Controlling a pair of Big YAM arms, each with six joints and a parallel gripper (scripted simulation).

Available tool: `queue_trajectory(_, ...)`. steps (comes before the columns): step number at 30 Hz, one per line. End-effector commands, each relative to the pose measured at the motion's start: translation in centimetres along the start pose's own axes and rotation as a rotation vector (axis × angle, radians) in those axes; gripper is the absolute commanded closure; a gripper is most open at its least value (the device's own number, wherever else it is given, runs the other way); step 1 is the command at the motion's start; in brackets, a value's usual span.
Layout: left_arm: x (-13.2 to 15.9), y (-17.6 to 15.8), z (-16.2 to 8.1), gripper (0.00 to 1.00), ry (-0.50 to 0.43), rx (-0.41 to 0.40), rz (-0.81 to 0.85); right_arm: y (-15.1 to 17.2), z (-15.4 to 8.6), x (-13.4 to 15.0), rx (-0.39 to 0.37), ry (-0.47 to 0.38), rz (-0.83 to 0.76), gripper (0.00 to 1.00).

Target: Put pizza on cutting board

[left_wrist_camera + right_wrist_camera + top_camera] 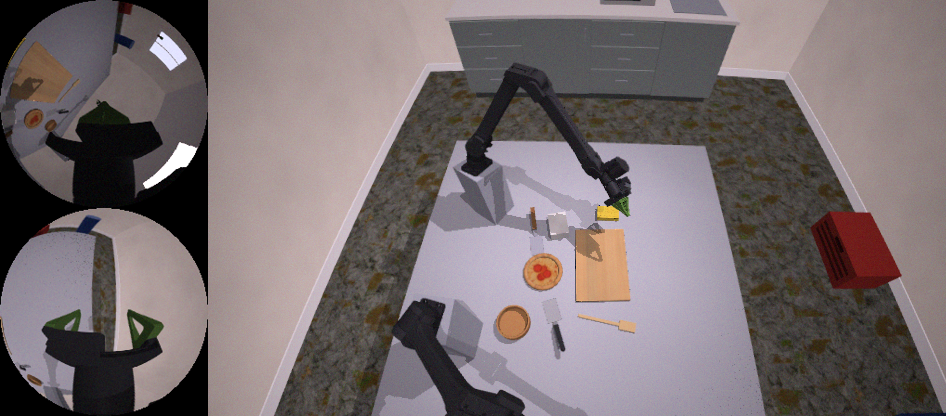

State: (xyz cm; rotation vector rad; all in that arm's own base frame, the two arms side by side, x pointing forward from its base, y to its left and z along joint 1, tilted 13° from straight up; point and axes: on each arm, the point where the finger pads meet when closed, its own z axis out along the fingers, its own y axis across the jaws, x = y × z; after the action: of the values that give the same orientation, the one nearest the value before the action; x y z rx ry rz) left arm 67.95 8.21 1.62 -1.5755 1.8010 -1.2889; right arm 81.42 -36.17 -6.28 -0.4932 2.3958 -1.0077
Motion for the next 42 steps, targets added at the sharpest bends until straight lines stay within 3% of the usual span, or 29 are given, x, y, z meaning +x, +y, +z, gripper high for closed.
queue_trajectory(1,0.2,-0.7,-0.1,1.0,0.001,0.01,0.008,-0.9,-0.5,-0.7,0.012,-0.011,0.004,0.0)
queue_trajectory(17,0.2,-0.7,-0.1,1.0,0.001,0.01,0.008,-0.9,-0.5,-0.7,0.012,-0.011,0.004,0.0)
queue_trajectory(18,-1.0,1.2,0.0,0.52,-0.01,-0.015,-0.013,0.8,1.0,1.4,-0.012,0.018,0.004,0.0)
queue_trajectory(22,-1.2,0.3,0.1,0.52,-0.012,-0.001,-0.004,0.2,0.8,0.7,-0.002,0.008,0.007,0.0)
queue_trajectory(26,-1.2,0.2,0.1,0.52,-0.012,-0.001,-0.004,-2.9,-0.9,-1.7,0.042,-0.032,0.023,0.0)
queue_trajectory(34,-1.2,0.2,0.1,0.52,-0.012,-0.001,-0.004,-2.9,-0.9,-1.7,0.042,-0.032,0.023,0.0)
queue_trajectory(35,-1.2,0.2,0.1,0.52,-0.012,-0.001,-0.004,-2.9,-0.9,-1.7,0.042,-0.032,0.023,0.52)
queue_trajectory(42,-1.2,0.2,0.1,0.52,-0.012,-0.001,-0.004,-2.9,-0.9,-1.7,0.042,-0.032,0.023,0.52)
